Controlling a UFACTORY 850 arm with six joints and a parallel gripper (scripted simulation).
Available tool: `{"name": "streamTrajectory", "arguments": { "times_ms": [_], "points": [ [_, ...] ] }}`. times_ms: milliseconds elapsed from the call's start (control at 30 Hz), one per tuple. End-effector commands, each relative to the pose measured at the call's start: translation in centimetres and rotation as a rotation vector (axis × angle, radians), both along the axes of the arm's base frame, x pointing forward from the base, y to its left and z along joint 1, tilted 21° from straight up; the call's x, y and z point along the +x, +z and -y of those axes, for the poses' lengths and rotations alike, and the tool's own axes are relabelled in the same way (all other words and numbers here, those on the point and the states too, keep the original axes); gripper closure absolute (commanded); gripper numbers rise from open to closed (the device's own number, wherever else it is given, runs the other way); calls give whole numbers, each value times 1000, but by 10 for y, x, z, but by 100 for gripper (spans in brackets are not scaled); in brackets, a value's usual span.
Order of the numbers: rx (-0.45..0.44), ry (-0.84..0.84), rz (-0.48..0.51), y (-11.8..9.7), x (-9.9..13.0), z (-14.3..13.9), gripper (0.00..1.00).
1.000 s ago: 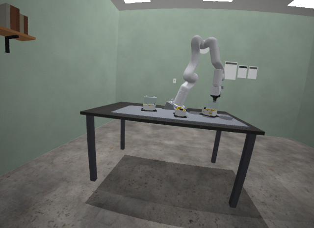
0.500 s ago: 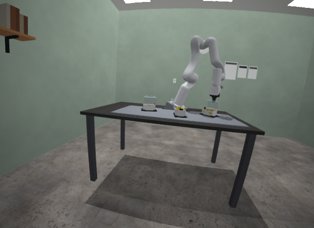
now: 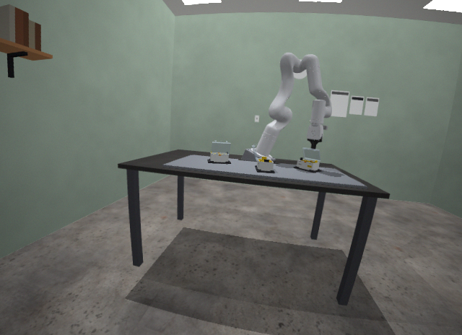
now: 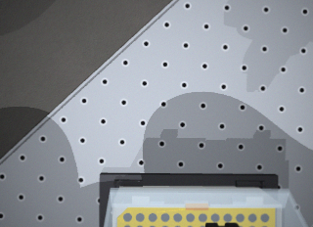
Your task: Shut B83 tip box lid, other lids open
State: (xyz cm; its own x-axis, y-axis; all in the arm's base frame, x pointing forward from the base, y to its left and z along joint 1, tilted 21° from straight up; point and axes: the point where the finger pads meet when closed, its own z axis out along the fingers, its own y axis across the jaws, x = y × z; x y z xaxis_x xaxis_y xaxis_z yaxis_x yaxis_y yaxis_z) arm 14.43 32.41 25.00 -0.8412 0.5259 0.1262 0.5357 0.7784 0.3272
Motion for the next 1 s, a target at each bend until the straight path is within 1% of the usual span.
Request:
{"name": "streamTrajectory", "arguments": {
  "times_ms": [0,533,667,967],
  "points": [
    [3,1,-1,1,2,0,100],
    [3,1,-1,1,2,0,100],
    [3,1,-1,4,1,2,100],
    [3,1,-1,21,0,8,100]
  ]
}}
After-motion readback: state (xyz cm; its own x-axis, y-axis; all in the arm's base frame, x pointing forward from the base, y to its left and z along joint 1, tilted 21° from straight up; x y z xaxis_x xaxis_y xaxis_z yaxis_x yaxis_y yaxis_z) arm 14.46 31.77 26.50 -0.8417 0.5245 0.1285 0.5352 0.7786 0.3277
